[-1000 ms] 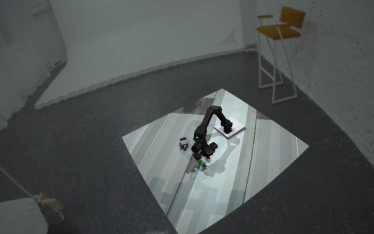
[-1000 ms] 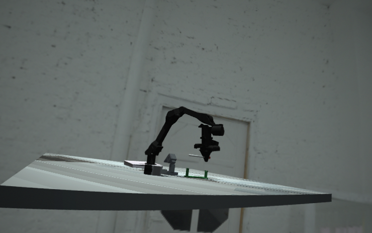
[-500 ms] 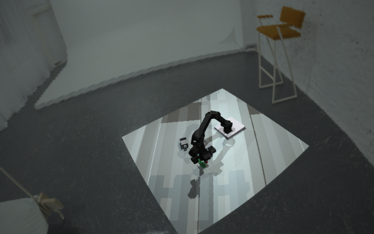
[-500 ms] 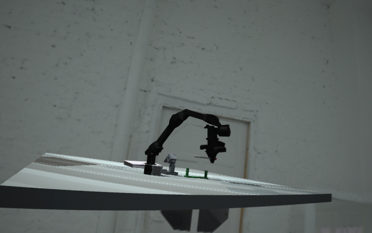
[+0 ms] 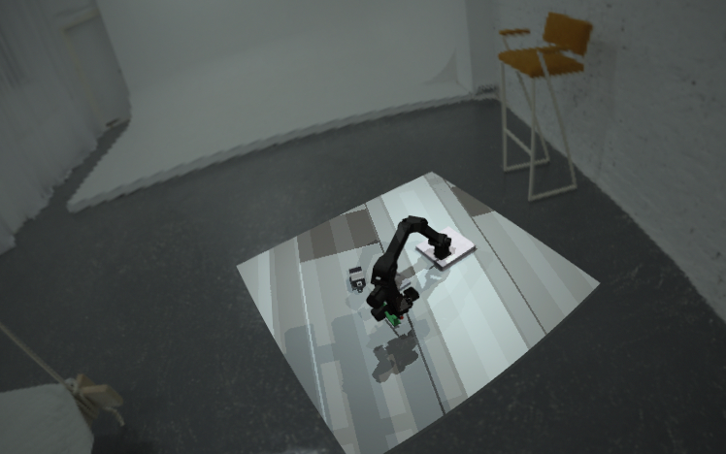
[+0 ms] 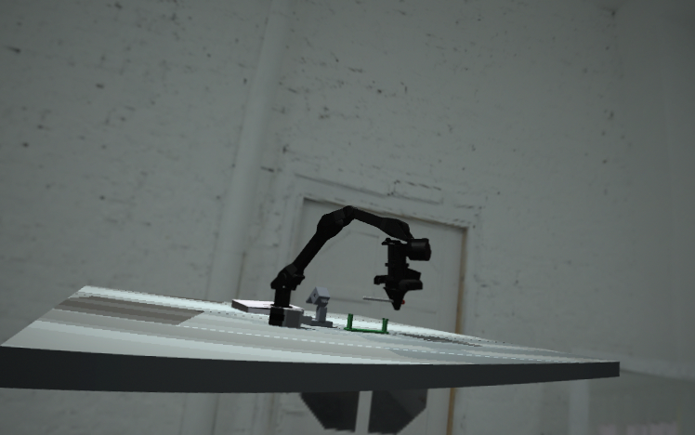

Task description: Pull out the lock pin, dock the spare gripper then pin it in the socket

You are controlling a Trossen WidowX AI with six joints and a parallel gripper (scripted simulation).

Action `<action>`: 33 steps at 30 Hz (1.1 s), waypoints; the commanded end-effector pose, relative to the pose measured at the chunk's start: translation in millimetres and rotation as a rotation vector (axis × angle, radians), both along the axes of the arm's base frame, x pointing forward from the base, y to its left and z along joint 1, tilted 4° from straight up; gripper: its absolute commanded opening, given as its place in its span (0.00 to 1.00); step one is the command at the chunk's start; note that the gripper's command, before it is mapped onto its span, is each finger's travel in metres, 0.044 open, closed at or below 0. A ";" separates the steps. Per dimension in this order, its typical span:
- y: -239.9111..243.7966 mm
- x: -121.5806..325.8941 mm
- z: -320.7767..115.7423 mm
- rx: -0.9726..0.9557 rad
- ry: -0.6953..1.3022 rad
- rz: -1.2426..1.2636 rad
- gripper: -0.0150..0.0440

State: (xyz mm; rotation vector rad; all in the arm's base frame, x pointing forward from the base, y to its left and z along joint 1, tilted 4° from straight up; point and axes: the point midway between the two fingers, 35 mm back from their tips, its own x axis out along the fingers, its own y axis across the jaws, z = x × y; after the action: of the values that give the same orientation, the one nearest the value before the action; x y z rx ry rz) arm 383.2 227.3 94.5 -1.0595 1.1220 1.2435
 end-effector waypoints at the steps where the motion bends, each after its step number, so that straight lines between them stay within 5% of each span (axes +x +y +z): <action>1: 0.0 1.1 -5.2 0.001 -0.002 -0.002 0.25; 33: -1.4 4.4 -50.6 -0.004 0.007 -0.001 0.25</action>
State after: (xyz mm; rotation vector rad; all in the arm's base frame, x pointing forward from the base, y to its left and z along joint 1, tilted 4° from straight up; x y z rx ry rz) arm 386.8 225.7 45.9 -1.0547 1.1355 1.2433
